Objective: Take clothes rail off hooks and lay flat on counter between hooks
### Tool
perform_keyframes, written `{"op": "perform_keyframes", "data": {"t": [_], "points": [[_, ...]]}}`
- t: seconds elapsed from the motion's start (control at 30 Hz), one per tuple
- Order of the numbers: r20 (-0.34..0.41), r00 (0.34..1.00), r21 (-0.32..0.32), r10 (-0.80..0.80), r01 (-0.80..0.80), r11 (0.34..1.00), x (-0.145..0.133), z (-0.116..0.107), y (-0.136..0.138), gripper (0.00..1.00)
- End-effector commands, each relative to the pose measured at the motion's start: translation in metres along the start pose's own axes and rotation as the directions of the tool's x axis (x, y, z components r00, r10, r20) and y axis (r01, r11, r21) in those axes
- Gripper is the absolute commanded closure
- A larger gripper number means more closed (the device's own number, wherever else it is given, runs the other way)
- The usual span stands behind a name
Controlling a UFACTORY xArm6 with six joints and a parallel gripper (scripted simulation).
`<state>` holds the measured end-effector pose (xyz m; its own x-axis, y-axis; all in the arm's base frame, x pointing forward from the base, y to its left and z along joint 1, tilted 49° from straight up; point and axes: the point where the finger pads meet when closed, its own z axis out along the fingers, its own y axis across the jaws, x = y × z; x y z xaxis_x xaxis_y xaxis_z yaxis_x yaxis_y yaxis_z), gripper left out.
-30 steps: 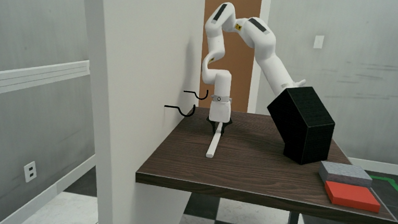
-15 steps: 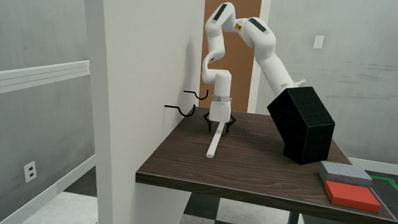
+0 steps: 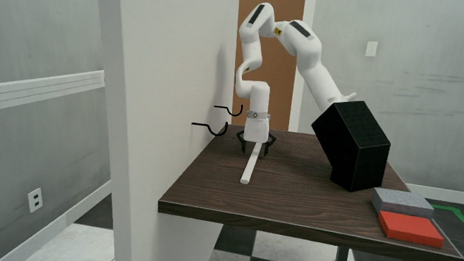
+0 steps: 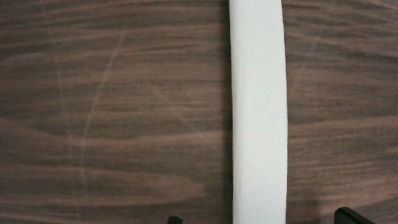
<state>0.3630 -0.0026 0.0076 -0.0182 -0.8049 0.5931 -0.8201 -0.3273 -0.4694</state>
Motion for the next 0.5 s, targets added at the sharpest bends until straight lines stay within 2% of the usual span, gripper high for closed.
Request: {"op": "perform_keyframes", "data": {"t": [0.0,0.33,0.47], "points": [[0.001,1.0,0.001,0.0,0.0,1.0,-0.0003,-0.0003,-0.0003,0.0],[0.001,1.0,0.001,0.0,0.0,1.0,-0.0003,-0.0003,-0.0003,0.0],[0.001,1.0,0.001,0.0,0.0,1.0,-0.0003,-0.0069,-0.0003,0.0]]}}
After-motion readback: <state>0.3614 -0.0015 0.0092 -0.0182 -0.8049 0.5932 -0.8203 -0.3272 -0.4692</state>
